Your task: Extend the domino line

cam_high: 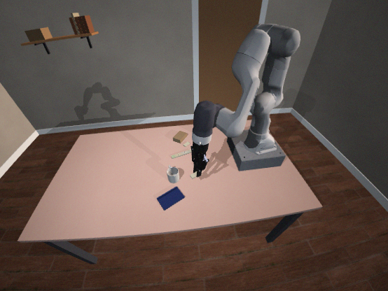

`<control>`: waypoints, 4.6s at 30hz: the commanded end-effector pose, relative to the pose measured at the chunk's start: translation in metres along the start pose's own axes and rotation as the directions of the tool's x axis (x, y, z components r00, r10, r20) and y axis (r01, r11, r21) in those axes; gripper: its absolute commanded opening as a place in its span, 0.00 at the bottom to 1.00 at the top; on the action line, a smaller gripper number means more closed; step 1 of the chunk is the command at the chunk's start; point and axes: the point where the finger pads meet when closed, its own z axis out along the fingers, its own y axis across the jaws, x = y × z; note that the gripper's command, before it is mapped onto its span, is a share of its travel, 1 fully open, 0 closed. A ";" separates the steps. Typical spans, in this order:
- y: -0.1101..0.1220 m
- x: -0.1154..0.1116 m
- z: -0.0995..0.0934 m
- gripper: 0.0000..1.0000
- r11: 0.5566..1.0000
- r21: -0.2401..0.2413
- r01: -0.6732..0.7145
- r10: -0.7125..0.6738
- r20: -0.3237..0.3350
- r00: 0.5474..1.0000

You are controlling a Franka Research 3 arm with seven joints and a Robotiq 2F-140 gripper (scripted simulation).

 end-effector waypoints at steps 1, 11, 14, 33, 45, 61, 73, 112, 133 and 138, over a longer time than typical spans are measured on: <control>0.000 0.010 -0.006 0.22 0.995 -0.038 0.092 -0.089 0.065 0.994; 0.000 0.010 -0.006 0.22 0.995 -0.038 0.092 -0.089 0.065 0.994; 0.000 0.010 -0.006 0.22 0.995 -0.038 0.092 -0.090 0.065 0.994; 0.010 0.016 0.000 0.22 0.469 0.444 0.763 -0.707 -0.330 0.626; 0.018 0.018 0.004 0.22 -0.327 0.405 0.854 -0.622 -0.773 0.129; 0.018 0.018 0.004 0.22 -0.860 -0.013 0.511 -0.120 -0.967 -0.227; 0.018 0.019 0.007 0.22 -0.860 -0.013 0.510 -0.119 -0.967 -0.225; 0.020 0.026 0.093 0.22 -0.860 -0.013 0.510 -0.119 -0.967 -0.225; 0.021 0.026 0.103 0.22 -0.860 -0.013 0.510 -0.119 -0.967 -0.225; 0.021 0.026 0.103 0.22 -0.860 -0.013 0.510 -0.119 -0.967 -0.225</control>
